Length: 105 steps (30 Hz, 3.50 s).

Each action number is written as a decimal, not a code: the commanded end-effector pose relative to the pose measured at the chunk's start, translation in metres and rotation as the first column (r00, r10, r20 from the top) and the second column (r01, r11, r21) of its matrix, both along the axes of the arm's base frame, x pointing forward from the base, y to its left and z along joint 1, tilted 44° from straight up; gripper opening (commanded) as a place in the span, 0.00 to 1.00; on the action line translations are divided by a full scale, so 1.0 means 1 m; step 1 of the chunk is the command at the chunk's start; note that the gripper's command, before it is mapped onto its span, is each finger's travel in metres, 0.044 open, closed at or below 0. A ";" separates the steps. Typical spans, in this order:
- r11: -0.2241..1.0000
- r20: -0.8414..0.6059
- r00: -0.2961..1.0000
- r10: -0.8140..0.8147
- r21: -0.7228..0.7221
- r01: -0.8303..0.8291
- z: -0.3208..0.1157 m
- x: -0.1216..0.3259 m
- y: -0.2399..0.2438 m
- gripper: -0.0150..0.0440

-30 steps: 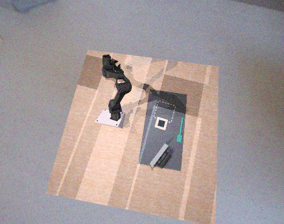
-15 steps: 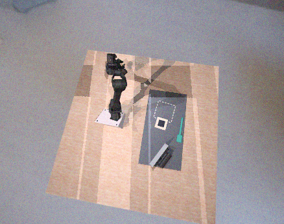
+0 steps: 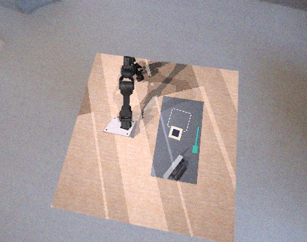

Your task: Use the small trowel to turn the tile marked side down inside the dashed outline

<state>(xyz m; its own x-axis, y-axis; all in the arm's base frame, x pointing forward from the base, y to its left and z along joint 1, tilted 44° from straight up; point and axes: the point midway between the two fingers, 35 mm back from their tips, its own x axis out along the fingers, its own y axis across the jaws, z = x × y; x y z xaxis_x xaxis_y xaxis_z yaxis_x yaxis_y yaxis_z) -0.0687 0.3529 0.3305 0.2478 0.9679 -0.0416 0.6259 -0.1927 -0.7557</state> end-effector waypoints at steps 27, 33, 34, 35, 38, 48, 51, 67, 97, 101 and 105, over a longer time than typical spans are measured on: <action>0.966 -0.263 0.932 -0.250 -0.128 0.223 -0.028 0.117 0.062 0.42; 0.951 -0.319 0.897 -0.305 -0.155 0.268 -0.035 0.145 0.068 0.42; 0.948 -0.328 0.891 -0.314 -0.160 0.275 -0.036 0.150 0.068 0.42; 0.945 -0.338 0.884 -0.323 -0.164 0.283 -0.037 0.154 0.069 0.42; 0.936 -0.366 0.862 -0.351 -0.178 0.305 -0.041 0.169 0.071 0.42; 0.898 -0.460 0.771 -0.440 -0.226 0.378 -0.055 0.219 0.071 0.42; 0.885 -0.488 0.738 -0.466 -0.241 0.399 -0.059 0.235 0.070 0.42; 0.781 -0.601 0.512 -0.613 -0.368 0.504 -0.098 0.317 0.046 0.42; 0.539 -0.698 -0.084 -0.711 -0.618 0.572 -0.192 0.452 -0.033 0.42; 0.509 -0.697 -0.178 -0.695 -0.651 0.563 -0.205 0.466 -0.049 0.42; 0.479 -0.690 -0.273 -0.670 -0.683 0.551 -0.218 0.479 -0.065 0.42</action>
